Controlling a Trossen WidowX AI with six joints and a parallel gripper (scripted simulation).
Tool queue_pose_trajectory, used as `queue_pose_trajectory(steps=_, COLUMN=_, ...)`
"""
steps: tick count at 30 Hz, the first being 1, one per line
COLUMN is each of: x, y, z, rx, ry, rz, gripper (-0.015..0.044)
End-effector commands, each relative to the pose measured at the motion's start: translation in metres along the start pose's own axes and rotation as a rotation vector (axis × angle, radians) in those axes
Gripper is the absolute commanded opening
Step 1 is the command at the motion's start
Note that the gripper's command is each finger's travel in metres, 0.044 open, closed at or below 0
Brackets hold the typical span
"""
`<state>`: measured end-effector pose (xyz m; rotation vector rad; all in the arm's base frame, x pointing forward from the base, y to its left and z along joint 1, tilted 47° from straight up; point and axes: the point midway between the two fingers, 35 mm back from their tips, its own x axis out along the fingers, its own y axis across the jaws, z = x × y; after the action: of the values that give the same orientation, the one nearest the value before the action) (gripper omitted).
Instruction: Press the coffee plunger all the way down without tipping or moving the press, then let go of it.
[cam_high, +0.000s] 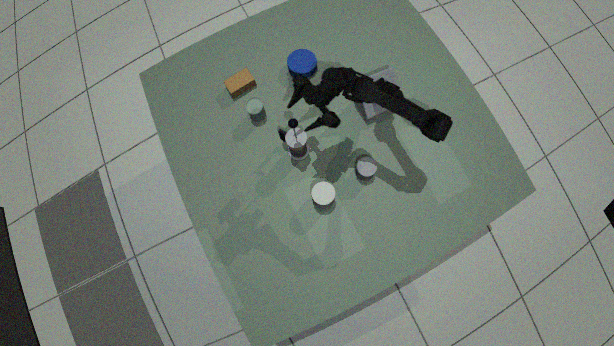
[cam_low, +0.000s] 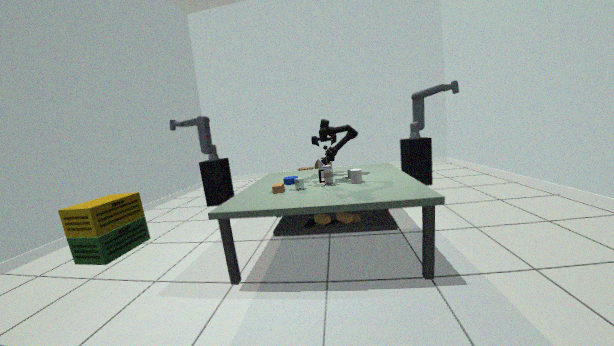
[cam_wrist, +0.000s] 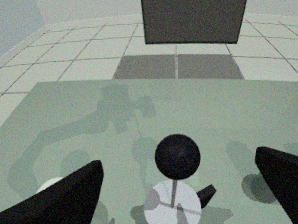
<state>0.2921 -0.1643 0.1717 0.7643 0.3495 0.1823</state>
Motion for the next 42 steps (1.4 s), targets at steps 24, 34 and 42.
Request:
queue_pose_trajectory(steps=24, x=0.024, y=0.000, z=-0.003, rx=0.014, ry=-0.001, rz=0.002, gripper=0.0127)
queue_pose_trajectory(steps=34, x=0.024, y=-0.001, z=-0.003, rx=0.014, ry=-0.001, rz=0.002, gripper=0.0127)
queue_pose_trajectory(steps=42, x=0.031, y=-0.003, z=-0.011, rx=0.013, ry=0.002, rz=0.000, gripper=0.0127)
